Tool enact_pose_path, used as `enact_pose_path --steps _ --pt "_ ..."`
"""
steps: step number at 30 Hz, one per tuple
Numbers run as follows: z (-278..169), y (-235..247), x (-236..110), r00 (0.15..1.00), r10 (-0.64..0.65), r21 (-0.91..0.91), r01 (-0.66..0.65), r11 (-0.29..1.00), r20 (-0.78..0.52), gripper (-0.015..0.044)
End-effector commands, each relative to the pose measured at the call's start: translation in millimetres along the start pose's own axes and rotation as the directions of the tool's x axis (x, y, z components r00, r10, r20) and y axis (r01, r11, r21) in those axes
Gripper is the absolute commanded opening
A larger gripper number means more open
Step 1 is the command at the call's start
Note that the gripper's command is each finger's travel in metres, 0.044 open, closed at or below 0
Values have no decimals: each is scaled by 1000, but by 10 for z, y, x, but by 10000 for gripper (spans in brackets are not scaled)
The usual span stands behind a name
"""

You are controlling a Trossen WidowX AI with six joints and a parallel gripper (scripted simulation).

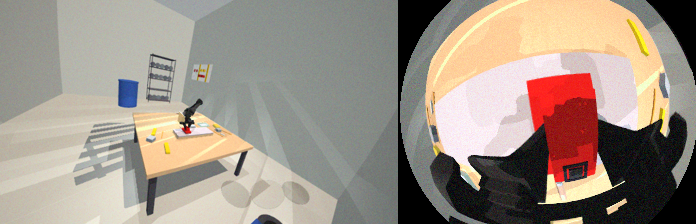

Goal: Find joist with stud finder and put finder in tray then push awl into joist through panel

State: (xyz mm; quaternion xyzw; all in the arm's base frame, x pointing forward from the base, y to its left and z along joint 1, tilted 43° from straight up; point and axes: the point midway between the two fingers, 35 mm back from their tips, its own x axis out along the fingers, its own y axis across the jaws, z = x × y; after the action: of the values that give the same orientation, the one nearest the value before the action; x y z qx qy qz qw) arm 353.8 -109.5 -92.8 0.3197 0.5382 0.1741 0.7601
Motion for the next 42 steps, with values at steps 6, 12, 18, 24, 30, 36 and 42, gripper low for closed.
enact_pose_path --steps 6,12,18,24,30,36,42 --pt "-16 159 5 1000 7 5 -7 1000 -1 0" --pt "-15 253 5 1000 8 5 -8 1000 -1 0" --pt "-15 347 5 1000 8 5 -8 1000 -1 0" --pt "-14 441 6 1000 9 6 -9 1000 -1 0" --pt "-13 536 6 1000 9 6 -9 1000 -2 0" --pt "-13 630 6 1000 10 6 -10 1000 -2 0" --pt "-12 724 6 1000 10 6 -10 1000 -2 0"
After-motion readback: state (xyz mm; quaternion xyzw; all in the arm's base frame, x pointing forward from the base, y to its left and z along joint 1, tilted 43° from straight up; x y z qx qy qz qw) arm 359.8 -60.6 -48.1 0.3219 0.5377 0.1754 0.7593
